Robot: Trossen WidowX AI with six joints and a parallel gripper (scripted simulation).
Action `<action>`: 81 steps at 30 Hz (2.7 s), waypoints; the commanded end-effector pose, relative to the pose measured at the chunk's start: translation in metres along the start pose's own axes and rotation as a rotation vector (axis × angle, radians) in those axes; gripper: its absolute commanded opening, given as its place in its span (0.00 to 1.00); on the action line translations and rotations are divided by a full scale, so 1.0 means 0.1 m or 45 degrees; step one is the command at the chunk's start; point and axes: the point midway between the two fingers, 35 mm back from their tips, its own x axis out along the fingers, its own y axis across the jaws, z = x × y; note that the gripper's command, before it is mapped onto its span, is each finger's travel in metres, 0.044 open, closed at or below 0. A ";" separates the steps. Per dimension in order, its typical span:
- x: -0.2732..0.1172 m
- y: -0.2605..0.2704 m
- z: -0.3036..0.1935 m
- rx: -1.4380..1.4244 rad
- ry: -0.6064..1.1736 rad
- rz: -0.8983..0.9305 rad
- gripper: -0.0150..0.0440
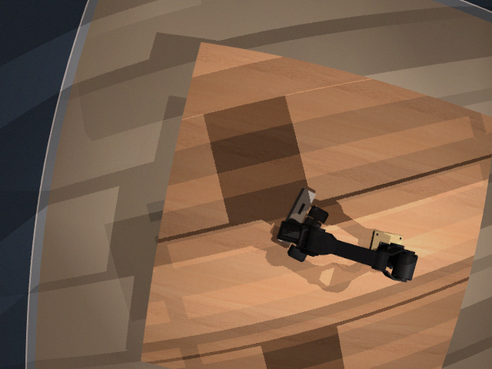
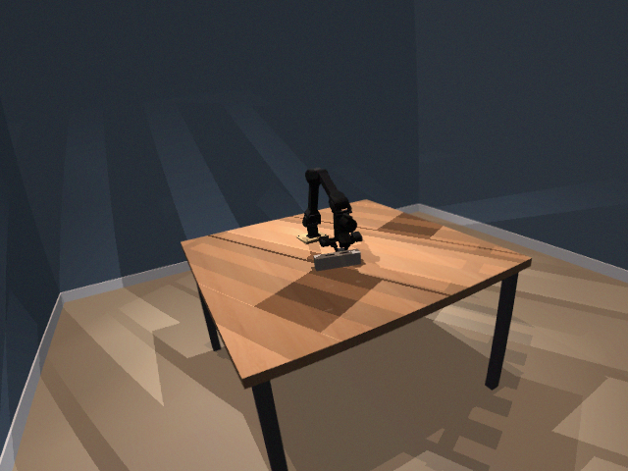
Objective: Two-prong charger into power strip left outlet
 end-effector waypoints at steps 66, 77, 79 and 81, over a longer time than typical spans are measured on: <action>0.00 0.00 0.09 -0.004 0.036 -0.002 0.25; 0.00 0.00 0.09 -0.004 0.036 -0.002 0.70; 0.00 0.00 0.09 -0.004 0.036 -0.002 0.79; 0.00 0.00 0.09 -0.004 0.036 -0.002 0.88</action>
